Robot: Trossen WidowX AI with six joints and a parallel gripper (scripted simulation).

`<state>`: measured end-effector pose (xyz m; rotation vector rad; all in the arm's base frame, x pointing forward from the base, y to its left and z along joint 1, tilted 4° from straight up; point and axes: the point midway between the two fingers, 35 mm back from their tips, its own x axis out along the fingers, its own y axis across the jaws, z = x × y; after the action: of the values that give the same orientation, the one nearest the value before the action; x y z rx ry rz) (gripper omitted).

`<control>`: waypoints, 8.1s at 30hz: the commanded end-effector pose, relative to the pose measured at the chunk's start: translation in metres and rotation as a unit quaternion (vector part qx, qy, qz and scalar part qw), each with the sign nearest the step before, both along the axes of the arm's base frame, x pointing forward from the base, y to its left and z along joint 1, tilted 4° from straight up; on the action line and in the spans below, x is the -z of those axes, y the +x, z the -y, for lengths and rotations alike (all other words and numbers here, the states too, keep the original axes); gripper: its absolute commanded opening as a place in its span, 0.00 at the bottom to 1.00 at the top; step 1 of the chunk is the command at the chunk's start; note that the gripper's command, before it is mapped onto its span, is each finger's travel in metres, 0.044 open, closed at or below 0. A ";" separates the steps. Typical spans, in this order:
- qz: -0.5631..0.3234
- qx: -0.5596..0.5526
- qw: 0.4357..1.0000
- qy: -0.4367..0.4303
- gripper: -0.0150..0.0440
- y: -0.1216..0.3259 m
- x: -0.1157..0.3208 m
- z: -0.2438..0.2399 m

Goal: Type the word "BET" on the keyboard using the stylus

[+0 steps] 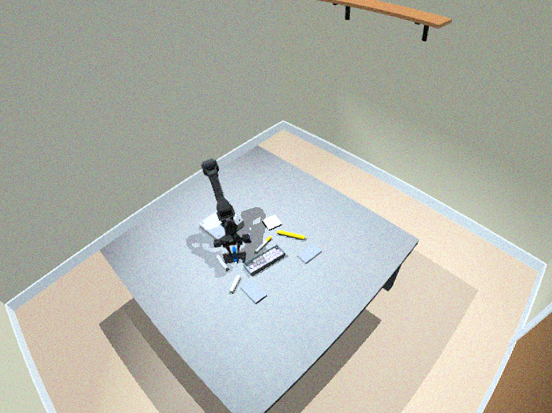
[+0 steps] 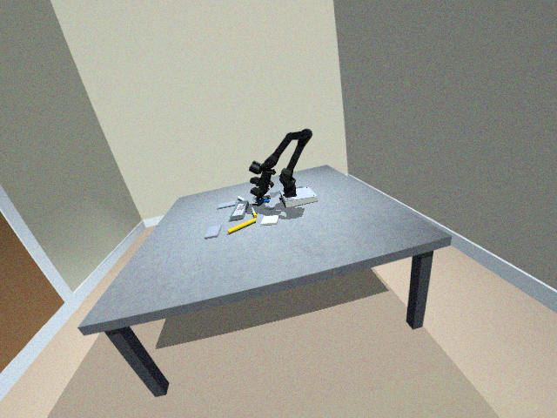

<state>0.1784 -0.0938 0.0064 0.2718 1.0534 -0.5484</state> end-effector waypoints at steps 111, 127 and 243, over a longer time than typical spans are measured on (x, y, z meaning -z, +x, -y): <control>-0.057 0.156 0.913 0.374 0.25 0.077 -0.056 -0.076; -0.153 0.280 0.785 0.532 0.25 0.120 -0.069 -0.114; -0.279 0.412 0.601 0.626 0.35 0.164 -0.058 -0.147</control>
<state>0.3421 0.0534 0.0643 2.0511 1.8047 -0.6221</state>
